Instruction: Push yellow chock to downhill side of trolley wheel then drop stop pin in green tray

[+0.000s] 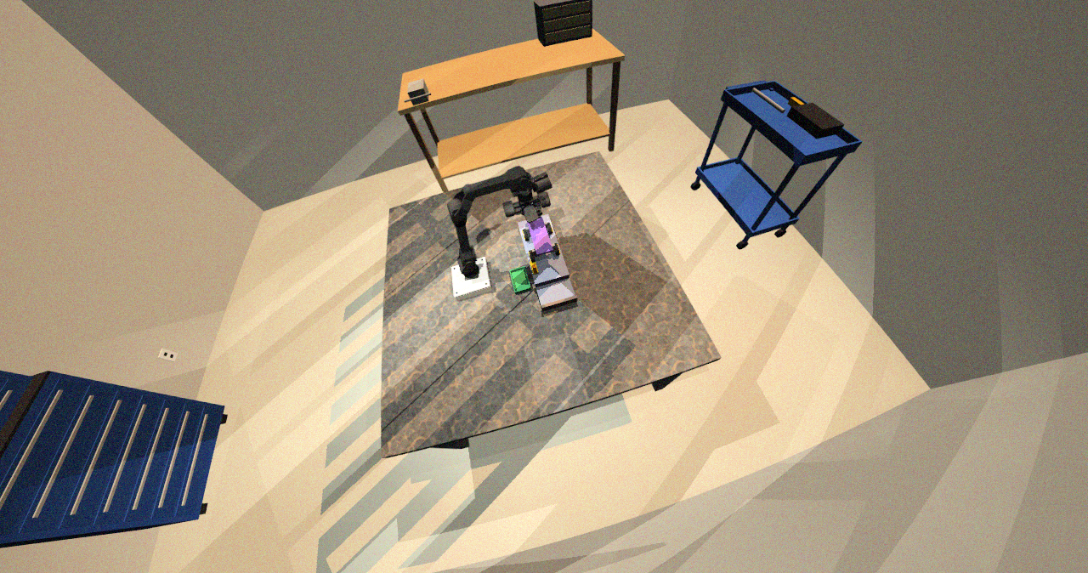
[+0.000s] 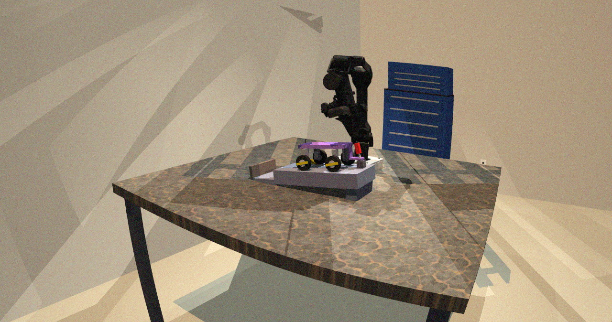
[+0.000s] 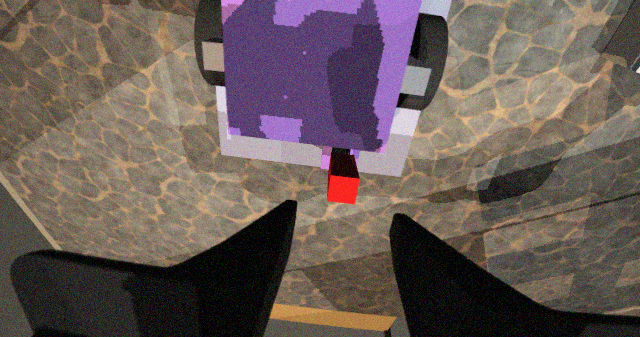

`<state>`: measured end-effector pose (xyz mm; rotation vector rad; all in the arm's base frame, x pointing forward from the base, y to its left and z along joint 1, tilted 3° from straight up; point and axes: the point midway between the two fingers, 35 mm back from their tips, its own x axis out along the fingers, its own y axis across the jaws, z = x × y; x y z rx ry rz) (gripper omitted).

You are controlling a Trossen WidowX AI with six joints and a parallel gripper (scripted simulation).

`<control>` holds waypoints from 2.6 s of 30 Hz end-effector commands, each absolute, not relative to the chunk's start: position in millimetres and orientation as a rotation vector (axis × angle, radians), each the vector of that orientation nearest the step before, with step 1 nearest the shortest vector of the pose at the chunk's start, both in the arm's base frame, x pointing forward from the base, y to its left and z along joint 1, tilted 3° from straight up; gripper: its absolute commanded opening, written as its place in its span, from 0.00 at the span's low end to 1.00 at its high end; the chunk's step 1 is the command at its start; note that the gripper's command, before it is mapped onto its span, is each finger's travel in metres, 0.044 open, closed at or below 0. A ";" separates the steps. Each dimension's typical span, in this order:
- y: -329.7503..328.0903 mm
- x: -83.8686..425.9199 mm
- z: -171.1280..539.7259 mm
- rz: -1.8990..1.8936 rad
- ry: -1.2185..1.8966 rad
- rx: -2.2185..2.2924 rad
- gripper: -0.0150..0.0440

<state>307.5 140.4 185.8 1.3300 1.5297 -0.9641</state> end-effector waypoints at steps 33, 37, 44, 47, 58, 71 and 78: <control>156.2 304.6 141.8 -0.955 1.539 1.327 0.58; 158.1 304.2 136.6 -0.954 1.540 1.327 0.58; 161.6 303.4 127.5 -0.954 1.540 1.327 0.58; 163.0 303.0 124.1 -0.954 1.540 1.327 0.58; 161.8 303.3 126.2 -0.950 1.538 1.320 0.32; 160.9 303.5 131.4 -0.953 1.539 1.326 0.25; 159.4 302.8 136.1 -0.954 1.540 1.327 0.25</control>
